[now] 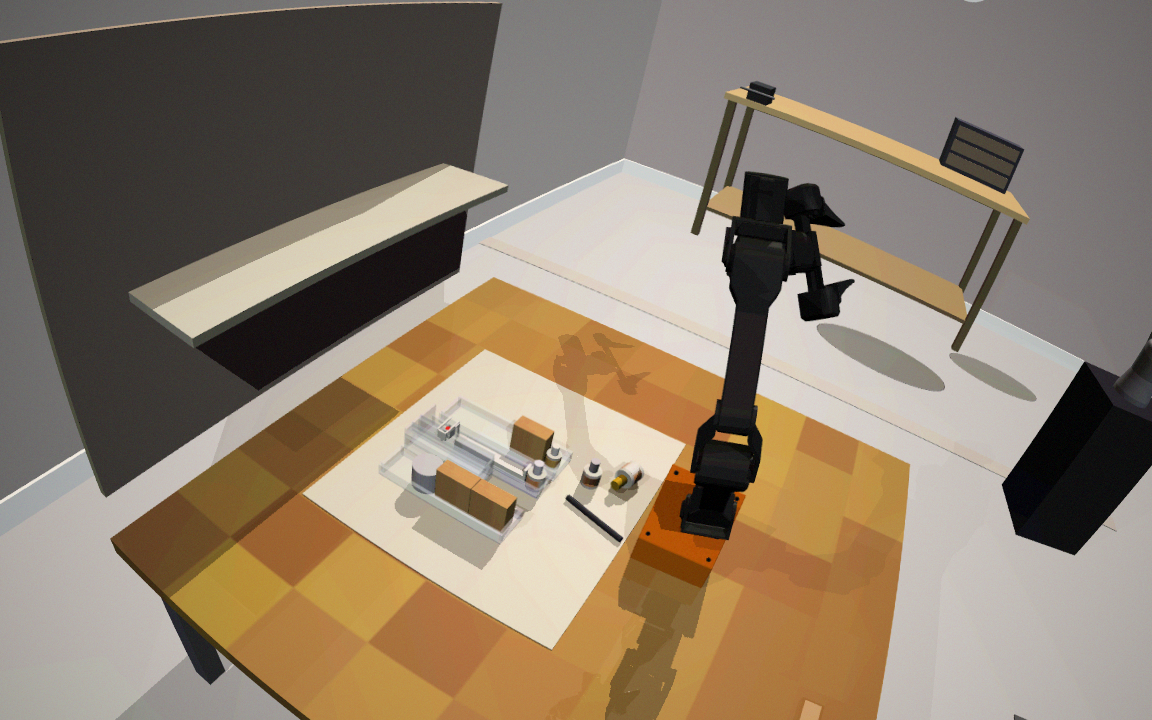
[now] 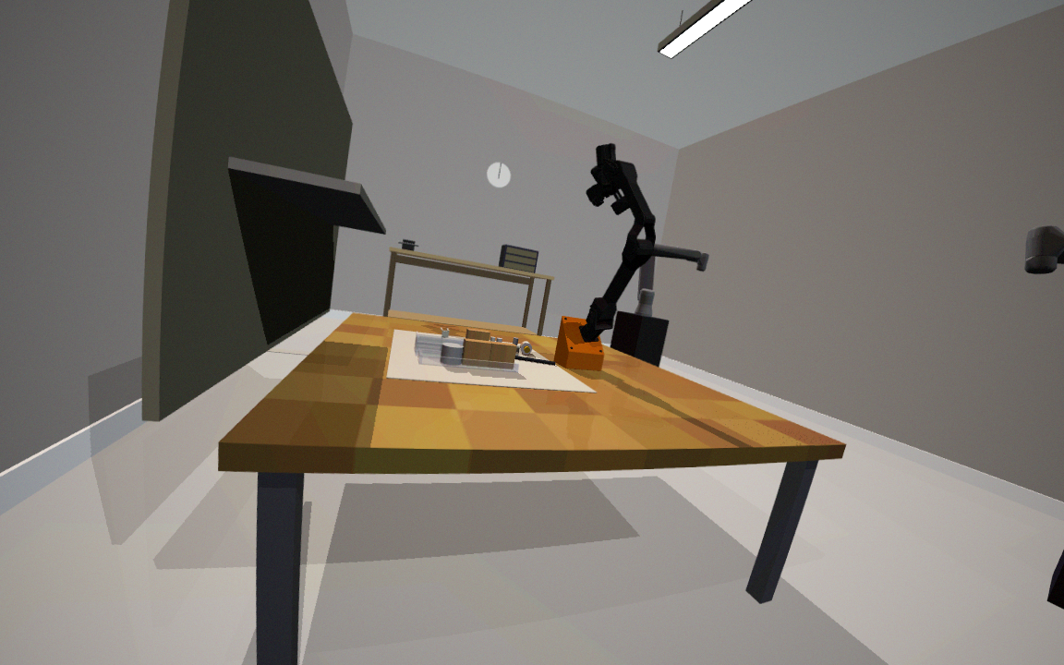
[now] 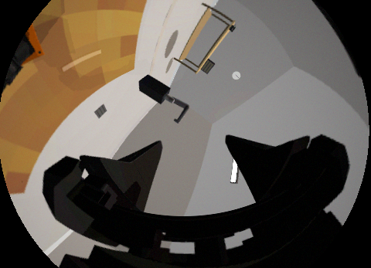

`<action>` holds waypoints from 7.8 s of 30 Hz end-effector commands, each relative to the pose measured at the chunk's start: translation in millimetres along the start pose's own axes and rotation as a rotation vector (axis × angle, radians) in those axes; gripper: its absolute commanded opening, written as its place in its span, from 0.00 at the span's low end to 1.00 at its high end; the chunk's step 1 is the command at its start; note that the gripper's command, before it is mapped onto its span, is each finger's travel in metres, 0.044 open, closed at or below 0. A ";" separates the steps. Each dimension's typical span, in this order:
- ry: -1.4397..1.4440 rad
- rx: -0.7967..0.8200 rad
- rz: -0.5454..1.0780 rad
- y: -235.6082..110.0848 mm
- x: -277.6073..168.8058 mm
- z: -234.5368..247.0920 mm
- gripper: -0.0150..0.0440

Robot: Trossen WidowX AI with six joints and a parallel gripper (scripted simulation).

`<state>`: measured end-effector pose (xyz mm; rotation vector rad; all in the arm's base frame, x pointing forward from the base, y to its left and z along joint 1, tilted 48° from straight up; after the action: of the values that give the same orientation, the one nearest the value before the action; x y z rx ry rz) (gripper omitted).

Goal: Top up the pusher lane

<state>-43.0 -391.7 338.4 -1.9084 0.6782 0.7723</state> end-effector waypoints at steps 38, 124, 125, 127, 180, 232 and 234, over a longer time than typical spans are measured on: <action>0.023 1.355 -0.771 -104.6 397.6 281.9 1.00; 0.031 1.393 -0.747 -117.9 389.5 274.4 0.25; 0.032 1.391 -0.748 -122.5 390.6 276.6 0.25; 0.033 1.390 -0.749 -131.8 392.6 281.3 0.25; 0.017 1.401 -0.754 -200.7 417.9 337.7 0.25; 0.016 1.401 -0.756 -218.2 434.2 327.2 0.25; 0.016 1.401 -0.756 -218.9 434.8 326.8 0.25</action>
<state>313.3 -63.5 12.3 -0.7127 0.2928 -0.2254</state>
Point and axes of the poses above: the point midway between the two fingers, 35 mm back from their tips, its own y axis out along the fingers, its own z axis across the jaws, x = y × z, the point moved 5 cm from there along -y, back along the fingers, and after that the axes turned 12 degrees about y, right-handed, at the moved point
